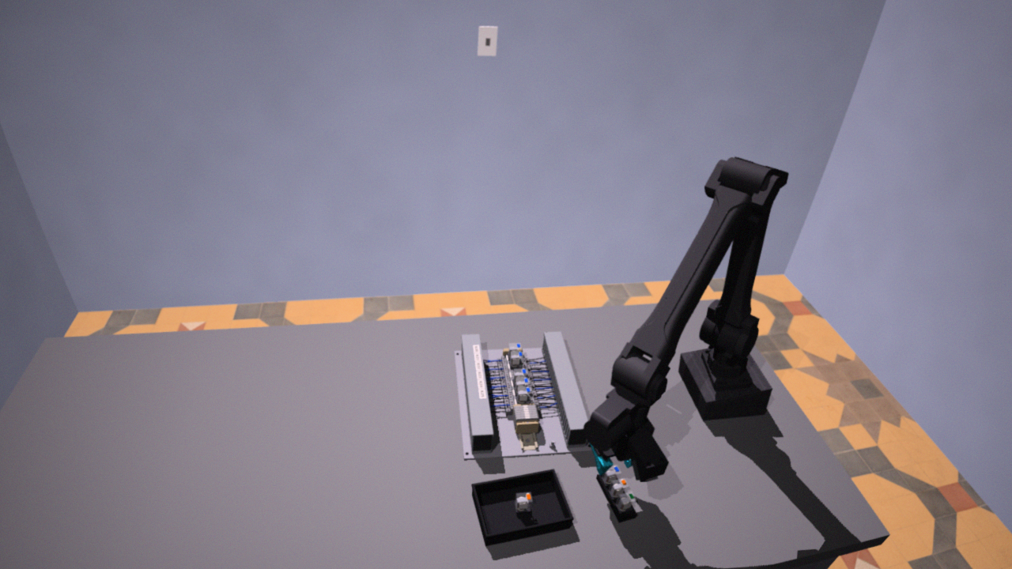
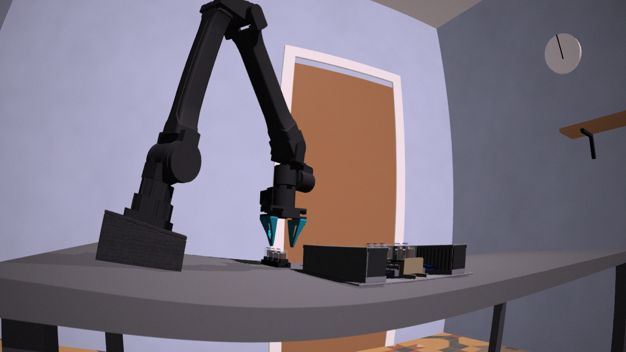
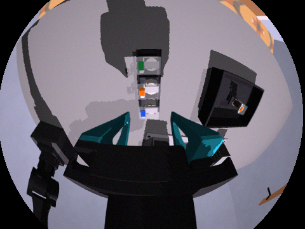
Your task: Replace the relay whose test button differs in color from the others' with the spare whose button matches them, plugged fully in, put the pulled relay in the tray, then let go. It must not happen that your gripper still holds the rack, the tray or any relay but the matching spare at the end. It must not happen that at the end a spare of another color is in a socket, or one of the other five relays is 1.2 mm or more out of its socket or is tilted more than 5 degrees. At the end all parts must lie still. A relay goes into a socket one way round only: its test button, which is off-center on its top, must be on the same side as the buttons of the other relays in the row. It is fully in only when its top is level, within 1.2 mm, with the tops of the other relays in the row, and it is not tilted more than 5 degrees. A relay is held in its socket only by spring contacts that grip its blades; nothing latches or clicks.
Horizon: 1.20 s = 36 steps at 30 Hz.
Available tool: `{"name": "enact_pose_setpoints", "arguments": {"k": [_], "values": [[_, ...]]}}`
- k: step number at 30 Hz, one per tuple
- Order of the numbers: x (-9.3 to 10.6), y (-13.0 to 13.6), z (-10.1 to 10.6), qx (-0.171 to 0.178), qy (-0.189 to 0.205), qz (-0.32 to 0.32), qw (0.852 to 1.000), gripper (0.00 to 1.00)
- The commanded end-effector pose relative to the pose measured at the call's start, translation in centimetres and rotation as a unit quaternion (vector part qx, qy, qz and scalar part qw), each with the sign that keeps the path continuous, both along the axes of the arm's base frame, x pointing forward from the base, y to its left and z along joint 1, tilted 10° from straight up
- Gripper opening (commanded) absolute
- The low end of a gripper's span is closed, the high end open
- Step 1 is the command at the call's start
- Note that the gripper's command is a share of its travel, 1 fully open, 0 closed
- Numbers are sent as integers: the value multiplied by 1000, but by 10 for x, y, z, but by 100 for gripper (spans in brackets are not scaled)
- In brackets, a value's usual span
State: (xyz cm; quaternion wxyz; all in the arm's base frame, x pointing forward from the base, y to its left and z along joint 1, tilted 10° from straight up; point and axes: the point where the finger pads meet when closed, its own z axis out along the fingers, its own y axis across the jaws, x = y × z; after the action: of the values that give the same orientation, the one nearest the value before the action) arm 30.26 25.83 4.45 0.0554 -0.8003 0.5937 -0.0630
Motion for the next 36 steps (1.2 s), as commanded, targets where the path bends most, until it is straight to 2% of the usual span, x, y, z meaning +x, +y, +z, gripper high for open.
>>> {"name": "enact_pose_setpoints", "arguments": {"k": [1,36], "values": [[13,7,20,17,-15,-1,1000,59],[8,3,13,11,-9,-1,1000,59]]}}
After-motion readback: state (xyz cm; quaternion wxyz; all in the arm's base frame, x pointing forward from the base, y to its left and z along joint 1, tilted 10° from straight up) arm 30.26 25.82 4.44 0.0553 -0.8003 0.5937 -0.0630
